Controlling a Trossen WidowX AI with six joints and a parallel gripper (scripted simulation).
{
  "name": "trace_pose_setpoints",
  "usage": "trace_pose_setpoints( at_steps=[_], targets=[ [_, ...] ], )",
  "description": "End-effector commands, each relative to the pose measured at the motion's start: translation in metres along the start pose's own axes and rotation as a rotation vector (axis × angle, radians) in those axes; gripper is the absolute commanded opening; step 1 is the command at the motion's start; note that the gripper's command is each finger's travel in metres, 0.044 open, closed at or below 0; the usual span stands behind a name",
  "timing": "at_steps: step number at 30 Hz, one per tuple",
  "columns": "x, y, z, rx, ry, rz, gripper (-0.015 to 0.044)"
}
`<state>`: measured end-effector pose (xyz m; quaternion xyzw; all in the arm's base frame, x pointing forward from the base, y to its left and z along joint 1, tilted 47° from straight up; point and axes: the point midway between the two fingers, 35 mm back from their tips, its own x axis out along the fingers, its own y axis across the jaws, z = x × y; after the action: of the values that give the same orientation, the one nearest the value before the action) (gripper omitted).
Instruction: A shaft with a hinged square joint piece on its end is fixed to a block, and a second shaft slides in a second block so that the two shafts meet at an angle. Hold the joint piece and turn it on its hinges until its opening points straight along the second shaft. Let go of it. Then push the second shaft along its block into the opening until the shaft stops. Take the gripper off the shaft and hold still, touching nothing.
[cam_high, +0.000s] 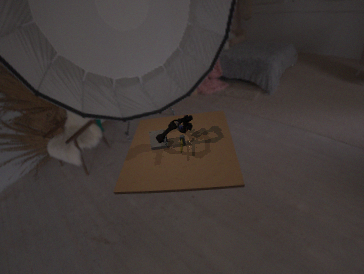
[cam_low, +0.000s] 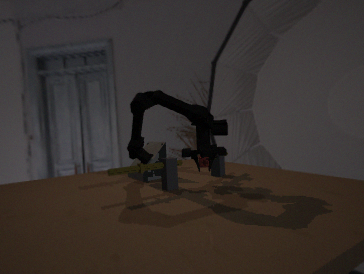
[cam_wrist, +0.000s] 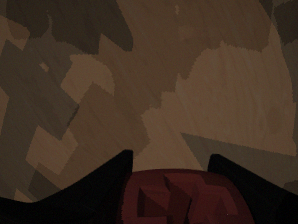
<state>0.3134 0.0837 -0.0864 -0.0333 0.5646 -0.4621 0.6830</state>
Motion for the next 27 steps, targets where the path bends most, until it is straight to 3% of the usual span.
trace_pose_setpoints(
  at_steps=[1,27],
  targets=[
    [0.0,-0.002,0.0,0.042,-0.005,0.005,0.0],
    [-0.001,-0.022,-0.006,0.49,-0.047,0.039,0.0]
  ],
)
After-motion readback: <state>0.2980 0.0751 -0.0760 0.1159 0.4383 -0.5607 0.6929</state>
